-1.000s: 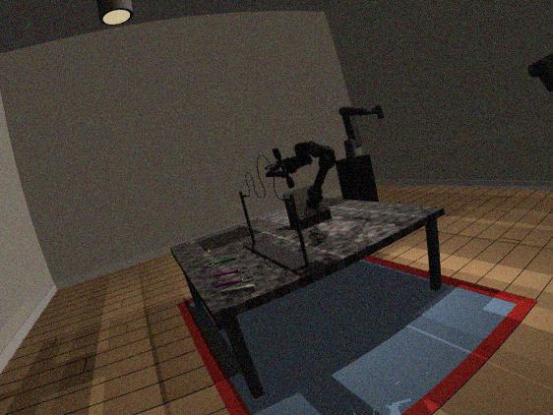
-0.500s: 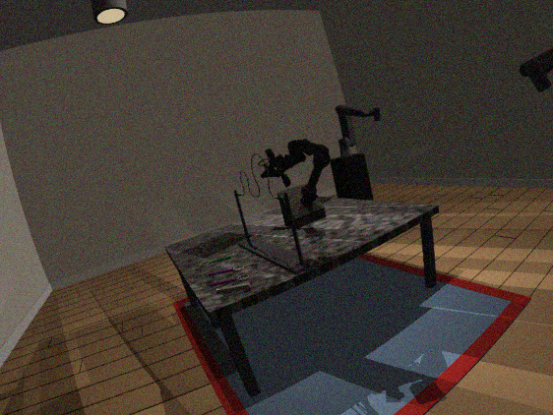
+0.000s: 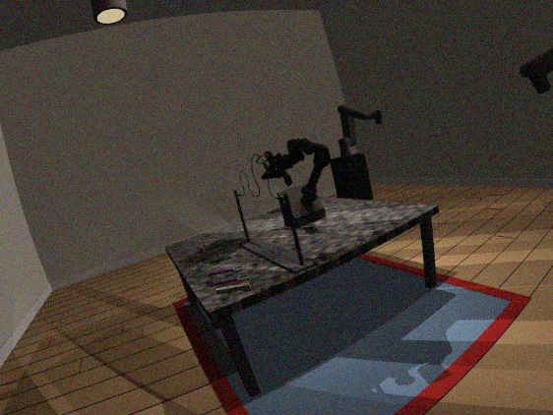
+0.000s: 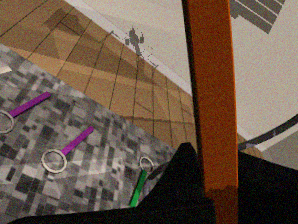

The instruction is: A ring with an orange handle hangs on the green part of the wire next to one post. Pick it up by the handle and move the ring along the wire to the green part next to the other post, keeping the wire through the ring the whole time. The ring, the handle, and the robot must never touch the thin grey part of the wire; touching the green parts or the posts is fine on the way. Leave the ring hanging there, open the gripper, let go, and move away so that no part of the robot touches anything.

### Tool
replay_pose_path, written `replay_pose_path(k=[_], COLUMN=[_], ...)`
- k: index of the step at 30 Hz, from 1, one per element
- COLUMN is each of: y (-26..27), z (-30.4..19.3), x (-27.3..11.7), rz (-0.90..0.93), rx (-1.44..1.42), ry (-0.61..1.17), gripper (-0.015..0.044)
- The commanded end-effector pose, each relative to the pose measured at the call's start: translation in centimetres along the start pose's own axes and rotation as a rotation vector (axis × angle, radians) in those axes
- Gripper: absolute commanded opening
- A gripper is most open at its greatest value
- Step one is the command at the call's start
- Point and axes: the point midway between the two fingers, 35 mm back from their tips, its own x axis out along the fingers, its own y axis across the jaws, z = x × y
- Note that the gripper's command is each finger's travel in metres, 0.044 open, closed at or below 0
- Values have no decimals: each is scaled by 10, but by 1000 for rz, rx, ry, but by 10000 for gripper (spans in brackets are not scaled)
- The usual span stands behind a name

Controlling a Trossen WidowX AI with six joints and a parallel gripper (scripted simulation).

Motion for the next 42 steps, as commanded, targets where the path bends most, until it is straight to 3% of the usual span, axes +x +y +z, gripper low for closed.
replay_pose_path(k=[1, 42], y=[2, 21], z=[-1, 4], x=[1, 1], rz=[25, 266], rx=[41, 504], ry=[-1, -50], gripper=[-150, -150])
